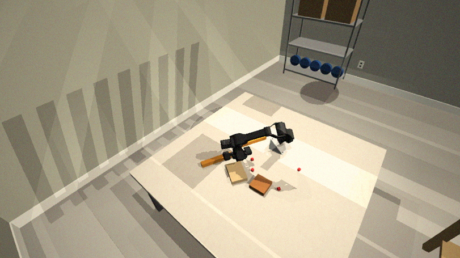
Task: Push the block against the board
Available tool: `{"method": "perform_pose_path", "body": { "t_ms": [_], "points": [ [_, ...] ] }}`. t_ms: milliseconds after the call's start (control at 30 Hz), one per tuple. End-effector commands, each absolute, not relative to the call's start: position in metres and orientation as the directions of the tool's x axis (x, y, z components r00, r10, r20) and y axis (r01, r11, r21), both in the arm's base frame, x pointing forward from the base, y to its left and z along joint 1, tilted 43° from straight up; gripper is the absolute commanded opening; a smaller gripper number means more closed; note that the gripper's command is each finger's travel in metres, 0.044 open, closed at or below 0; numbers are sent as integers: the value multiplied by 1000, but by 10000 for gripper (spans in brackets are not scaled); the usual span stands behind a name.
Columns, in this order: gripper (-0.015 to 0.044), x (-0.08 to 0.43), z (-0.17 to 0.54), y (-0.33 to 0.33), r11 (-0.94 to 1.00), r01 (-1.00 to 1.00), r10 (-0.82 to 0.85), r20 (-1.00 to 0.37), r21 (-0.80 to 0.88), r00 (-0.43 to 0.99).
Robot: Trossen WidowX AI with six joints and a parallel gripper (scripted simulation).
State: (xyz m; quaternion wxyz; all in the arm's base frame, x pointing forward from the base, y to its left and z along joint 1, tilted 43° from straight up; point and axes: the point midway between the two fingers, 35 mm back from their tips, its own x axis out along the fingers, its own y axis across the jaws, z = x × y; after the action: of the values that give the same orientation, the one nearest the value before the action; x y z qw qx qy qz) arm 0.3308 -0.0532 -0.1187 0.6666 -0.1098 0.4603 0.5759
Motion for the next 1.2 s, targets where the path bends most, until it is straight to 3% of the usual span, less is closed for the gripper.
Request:
{"method": "perform_pose_path", "body": {
  "t_ms": [0, 667, 1167],
  "points": [
    [0, 328, -123, -59, 311, -870, 663, -743, 382, -89],
    [0, 312, -140, -79, 310, -870, 664, -743, 382, -90],
    [0, 320, -95, -110, 312, -870, 662, -744, 383, -90]
  ]
}}
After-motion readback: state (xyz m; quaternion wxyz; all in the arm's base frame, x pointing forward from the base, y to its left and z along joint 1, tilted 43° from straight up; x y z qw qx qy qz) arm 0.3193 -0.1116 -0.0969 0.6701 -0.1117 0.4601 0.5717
